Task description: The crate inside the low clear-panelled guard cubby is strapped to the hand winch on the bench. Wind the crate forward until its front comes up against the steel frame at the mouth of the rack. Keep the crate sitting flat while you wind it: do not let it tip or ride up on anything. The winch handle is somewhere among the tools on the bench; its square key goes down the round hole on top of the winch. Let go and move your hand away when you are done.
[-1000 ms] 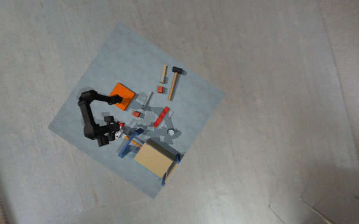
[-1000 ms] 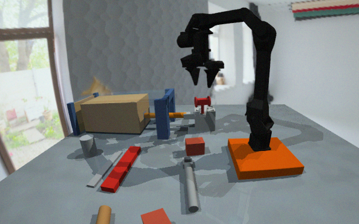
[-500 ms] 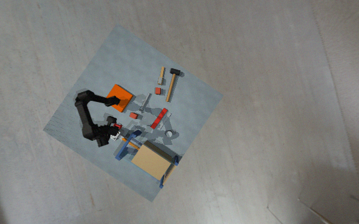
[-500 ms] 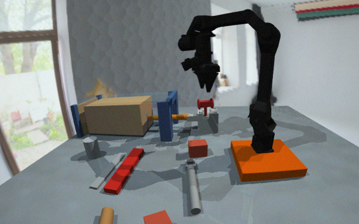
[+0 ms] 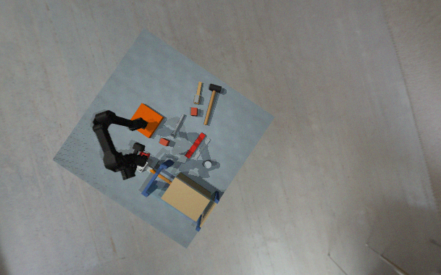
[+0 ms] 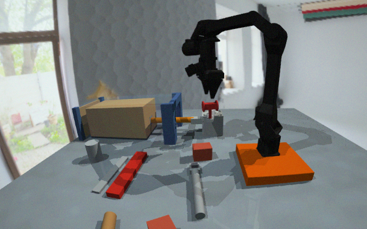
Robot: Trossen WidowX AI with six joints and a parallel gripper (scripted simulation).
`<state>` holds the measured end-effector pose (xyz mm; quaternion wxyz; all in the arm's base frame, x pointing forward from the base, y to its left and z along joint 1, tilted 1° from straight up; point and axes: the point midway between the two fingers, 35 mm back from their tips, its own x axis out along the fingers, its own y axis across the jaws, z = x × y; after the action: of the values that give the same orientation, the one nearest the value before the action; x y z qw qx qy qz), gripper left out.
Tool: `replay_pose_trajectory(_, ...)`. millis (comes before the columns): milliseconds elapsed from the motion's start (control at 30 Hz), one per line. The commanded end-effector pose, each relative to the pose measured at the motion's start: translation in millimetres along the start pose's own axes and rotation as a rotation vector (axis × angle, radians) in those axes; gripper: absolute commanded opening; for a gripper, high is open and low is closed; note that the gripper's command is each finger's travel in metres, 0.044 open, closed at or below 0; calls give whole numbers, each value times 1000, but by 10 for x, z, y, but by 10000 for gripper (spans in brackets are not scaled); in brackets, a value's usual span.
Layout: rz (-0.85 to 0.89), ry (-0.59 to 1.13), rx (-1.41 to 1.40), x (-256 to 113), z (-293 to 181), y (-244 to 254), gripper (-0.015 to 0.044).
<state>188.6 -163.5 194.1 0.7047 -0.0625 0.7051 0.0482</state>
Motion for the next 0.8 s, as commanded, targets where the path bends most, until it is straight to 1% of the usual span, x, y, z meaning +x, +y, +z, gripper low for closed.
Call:
replay_pose_trajectory(0,-1,1,6,70,-6,4,440)
replay_pose_trajectory(767,-1,1,6,449,-6,4,440)
